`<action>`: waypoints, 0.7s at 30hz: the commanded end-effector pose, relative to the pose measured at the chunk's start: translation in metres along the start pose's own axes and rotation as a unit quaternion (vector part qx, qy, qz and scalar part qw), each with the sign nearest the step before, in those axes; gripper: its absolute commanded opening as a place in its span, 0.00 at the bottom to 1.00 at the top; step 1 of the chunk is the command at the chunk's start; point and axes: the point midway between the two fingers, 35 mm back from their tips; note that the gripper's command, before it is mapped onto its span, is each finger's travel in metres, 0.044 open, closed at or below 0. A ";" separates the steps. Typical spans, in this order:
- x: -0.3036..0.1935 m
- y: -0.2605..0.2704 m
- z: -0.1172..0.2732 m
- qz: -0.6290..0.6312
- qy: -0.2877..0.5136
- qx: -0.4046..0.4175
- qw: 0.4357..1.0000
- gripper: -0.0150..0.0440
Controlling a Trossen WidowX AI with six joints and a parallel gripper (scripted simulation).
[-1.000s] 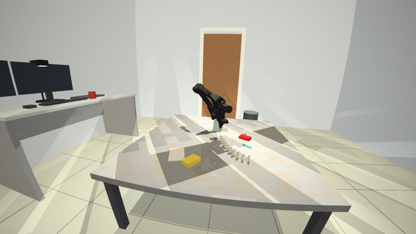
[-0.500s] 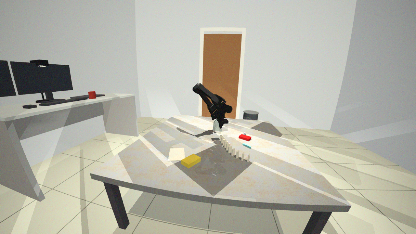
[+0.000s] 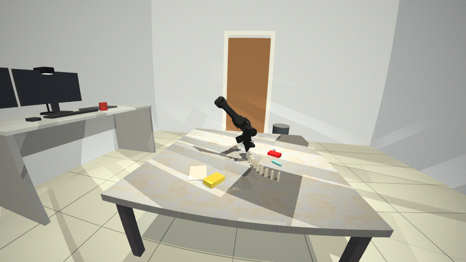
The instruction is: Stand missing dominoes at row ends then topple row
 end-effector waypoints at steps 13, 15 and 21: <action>0.000 0.012 -0.014 0.007 -0.007 -0.001 1.000 0.25; 0.000 0.015 -0.014 0.007 -0.007 -0.001 1.000 0.25; -0.001 0.025 -0.014 0.006 -0.007 -0.001 1.000 0.25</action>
Point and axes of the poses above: the point midway between the two fingers, 35 mm back from their tips, its own z axis back along the fingers, its own y axis across the jaws, x = y × z, and after that the axes turned 3 degrees about -z, right-handed
